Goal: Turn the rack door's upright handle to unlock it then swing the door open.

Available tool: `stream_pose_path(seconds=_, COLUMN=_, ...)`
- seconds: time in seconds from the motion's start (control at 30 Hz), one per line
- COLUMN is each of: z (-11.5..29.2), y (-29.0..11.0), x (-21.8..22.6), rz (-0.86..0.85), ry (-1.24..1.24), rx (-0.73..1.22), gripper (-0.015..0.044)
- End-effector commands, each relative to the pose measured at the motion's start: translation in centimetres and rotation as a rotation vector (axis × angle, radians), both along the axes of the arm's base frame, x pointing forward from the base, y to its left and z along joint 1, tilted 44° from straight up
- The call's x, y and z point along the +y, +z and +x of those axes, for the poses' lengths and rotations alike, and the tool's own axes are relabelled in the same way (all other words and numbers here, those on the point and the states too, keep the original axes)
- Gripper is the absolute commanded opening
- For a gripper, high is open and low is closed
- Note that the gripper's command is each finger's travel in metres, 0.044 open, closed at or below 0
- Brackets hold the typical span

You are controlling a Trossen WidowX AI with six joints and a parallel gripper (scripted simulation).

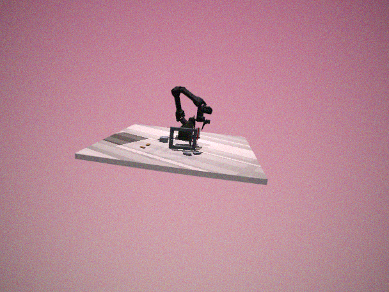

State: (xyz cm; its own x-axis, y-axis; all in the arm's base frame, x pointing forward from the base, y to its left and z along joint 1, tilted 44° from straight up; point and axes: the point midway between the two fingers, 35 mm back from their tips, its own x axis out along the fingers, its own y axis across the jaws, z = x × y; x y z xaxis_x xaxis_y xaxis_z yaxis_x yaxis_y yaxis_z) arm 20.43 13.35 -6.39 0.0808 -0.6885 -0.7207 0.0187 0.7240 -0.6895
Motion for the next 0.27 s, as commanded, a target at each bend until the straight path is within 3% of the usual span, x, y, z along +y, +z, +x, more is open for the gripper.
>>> stream_pose_path(seconds=0.0, z=0.00, y=0.79, x=0.87, rz=0.011, ry=-0.001, rx=-0.006, gripper=0.0289)
stream_pose_path(seconds=0.23, z=-0.16, y=1.78, x=1.74, rz=0.011, ry=0.000, rx=-0.005, gripper=0.0289)
